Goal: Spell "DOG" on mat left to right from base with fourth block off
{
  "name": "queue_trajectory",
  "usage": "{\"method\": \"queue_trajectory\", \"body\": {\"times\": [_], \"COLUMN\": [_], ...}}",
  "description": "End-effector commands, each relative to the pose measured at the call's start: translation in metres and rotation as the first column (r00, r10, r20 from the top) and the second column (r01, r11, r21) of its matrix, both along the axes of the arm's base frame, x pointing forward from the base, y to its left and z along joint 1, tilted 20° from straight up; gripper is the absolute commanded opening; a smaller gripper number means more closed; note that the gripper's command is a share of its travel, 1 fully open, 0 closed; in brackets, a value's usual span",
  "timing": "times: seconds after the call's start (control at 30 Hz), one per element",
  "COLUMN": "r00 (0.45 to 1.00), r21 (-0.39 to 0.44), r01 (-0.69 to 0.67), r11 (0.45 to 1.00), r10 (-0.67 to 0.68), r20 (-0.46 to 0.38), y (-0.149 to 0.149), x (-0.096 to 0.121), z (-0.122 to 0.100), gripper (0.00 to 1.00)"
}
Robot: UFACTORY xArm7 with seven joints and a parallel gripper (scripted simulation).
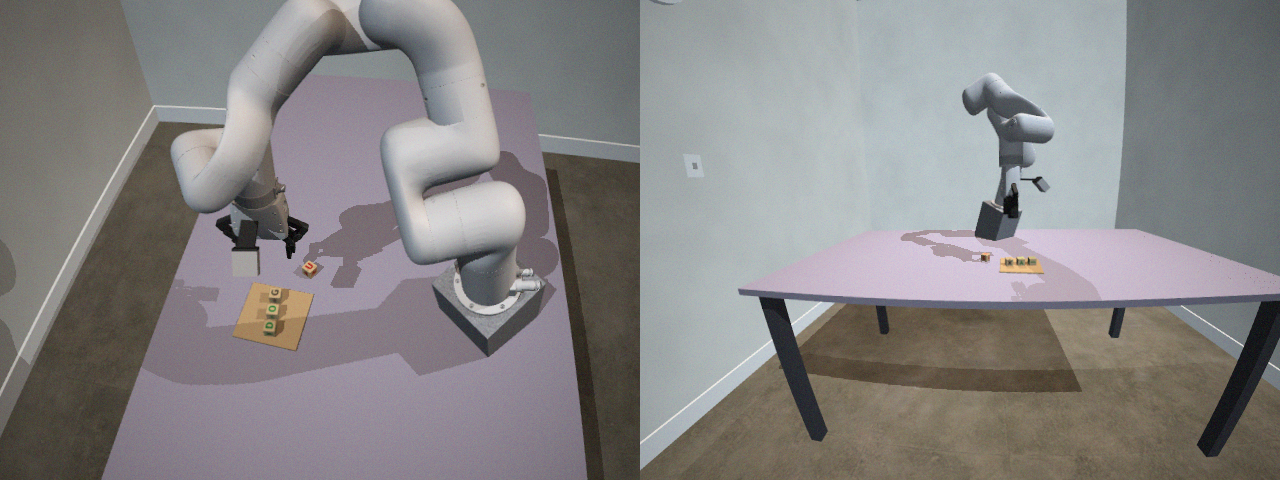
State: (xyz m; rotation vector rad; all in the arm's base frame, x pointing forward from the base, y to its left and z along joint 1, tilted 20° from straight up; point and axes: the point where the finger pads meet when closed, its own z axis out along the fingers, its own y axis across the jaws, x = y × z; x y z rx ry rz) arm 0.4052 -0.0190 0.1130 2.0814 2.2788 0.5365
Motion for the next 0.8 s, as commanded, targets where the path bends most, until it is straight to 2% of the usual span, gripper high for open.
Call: {"method": "queue_trajectory", "body": {"times": [0.0,0.77], "r00": [1.000,1.000], "r21": [0.001,0.001], "r01": [0.000,0.000], "r11": [1.000,1.000], "r10": [0.000,0.000], "r20": [0.002,0.002], "y": [-0.0029,-0.0037], "x": [-0.0024,-0.0032], "z": [0.0118,0.0148], "gripper": [1.00,1.00]}}
